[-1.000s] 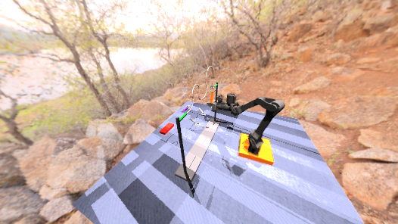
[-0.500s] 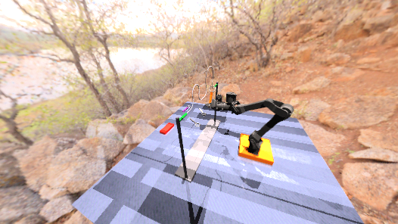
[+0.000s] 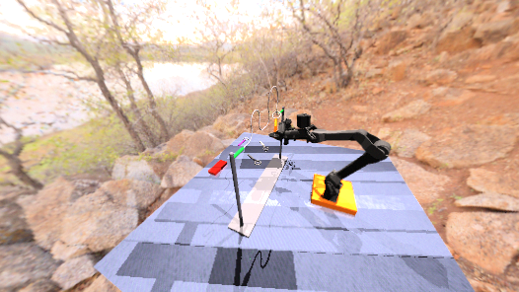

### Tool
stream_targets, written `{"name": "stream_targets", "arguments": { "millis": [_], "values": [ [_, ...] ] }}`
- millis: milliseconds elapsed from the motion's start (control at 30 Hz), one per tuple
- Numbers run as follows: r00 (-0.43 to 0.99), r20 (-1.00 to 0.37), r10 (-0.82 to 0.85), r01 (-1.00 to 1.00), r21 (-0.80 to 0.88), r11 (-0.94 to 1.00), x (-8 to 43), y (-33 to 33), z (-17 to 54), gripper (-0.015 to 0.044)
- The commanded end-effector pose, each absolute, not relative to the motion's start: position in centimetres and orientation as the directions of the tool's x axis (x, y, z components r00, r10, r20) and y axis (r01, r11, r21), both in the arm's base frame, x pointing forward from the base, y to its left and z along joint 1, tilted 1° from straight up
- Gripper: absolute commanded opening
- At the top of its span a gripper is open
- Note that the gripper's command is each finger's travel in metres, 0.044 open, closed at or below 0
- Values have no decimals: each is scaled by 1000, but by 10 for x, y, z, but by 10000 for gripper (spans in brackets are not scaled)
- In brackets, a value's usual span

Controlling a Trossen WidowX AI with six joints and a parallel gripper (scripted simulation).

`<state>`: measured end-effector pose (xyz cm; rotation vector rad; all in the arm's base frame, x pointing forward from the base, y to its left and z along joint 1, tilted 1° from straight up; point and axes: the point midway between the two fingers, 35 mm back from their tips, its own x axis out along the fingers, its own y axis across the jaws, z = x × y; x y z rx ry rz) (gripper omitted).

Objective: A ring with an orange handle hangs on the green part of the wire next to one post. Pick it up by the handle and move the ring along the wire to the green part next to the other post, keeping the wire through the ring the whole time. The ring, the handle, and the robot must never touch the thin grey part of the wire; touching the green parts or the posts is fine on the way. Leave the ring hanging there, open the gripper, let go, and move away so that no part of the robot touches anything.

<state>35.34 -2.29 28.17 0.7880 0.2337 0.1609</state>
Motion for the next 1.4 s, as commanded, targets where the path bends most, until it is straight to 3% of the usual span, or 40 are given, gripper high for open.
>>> {"name": "stream_targets", "arguments": {
  "millis": [0,767,1367],
  "values": [
    [955,-146,258,-66,744,665,348,-18,294,-150],
    [864,-179,471,-36,910,412,321,-1,338,-150],
    [817,-50,574,3,997,82,311,7,390,-150]
  ]
}}
